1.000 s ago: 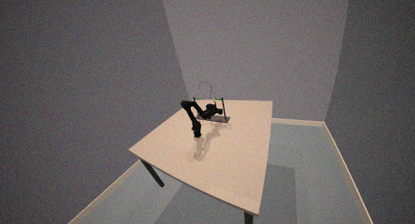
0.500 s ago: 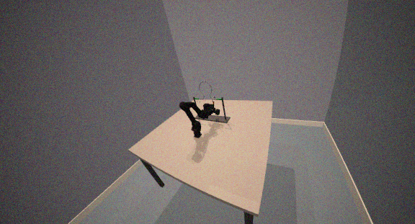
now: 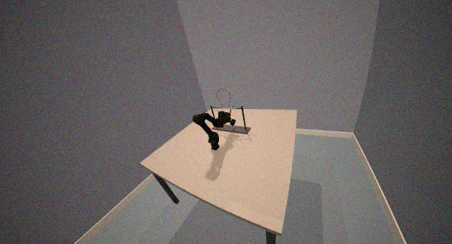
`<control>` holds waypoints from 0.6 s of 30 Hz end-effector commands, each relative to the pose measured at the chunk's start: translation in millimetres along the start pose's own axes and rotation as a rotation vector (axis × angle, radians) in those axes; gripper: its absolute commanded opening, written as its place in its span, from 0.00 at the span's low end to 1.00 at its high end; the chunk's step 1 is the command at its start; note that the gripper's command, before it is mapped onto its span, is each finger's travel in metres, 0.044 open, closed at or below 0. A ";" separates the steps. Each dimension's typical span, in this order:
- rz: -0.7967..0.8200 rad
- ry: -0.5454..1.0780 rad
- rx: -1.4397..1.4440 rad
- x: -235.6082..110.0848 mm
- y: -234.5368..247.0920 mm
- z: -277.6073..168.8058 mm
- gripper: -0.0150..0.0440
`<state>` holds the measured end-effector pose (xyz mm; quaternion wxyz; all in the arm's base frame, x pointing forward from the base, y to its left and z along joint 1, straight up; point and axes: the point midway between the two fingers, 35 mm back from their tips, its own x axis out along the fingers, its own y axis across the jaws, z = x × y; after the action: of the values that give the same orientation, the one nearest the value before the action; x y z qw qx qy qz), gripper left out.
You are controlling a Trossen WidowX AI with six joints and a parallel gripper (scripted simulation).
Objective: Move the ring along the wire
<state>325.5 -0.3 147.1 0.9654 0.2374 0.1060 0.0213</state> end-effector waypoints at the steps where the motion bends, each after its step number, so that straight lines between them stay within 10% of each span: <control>1: 0.023 0.029 0.068 -5.7 14.2 4.5 0.00; 18: 0.145 0.254 0.370 -38.7 66.1 14.1 0.00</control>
<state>297.2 41.9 185.1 0.8959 0.3880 0.2002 0.0827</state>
